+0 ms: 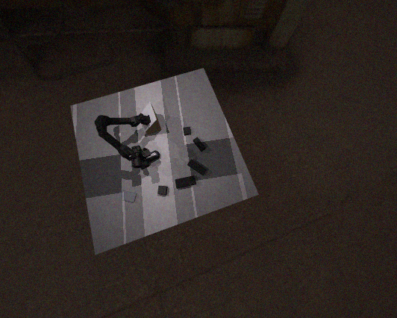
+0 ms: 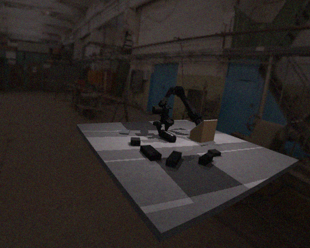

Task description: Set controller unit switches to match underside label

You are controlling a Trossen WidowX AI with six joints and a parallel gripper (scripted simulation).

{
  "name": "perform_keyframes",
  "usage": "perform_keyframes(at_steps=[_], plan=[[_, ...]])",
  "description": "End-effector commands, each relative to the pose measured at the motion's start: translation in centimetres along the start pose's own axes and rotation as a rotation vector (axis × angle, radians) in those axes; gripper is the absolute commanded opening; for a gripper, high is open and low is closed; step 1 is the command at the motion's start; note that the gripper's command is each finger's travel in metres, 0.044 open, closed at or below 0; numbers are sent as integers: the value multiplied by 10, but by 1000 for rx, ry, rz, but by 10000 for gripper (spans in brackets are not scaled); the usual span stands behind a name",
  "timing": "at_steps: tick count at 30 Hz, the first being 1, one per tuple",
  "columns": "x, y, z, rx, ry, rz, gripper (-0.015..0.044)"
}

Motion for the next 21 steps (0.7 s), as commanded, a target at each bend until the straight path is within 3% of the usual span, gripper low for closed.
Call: perform_keyframes(at_steps=[1, 21], plan=[[-6, -2, 2, -4, 2, -6, 336], [-21, -3, 9, -4, 1, -6, 336]])
Point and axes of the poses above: the point midway between the two fingers, 35 mm back from their tips, its own x axis out along the fingers, its own y axis across the jaws, z = x × y, the point moved 4 cm from there along -x, back along the fingers, and after that the axes turned 13 degrees about -x, right-handed, at the moved point
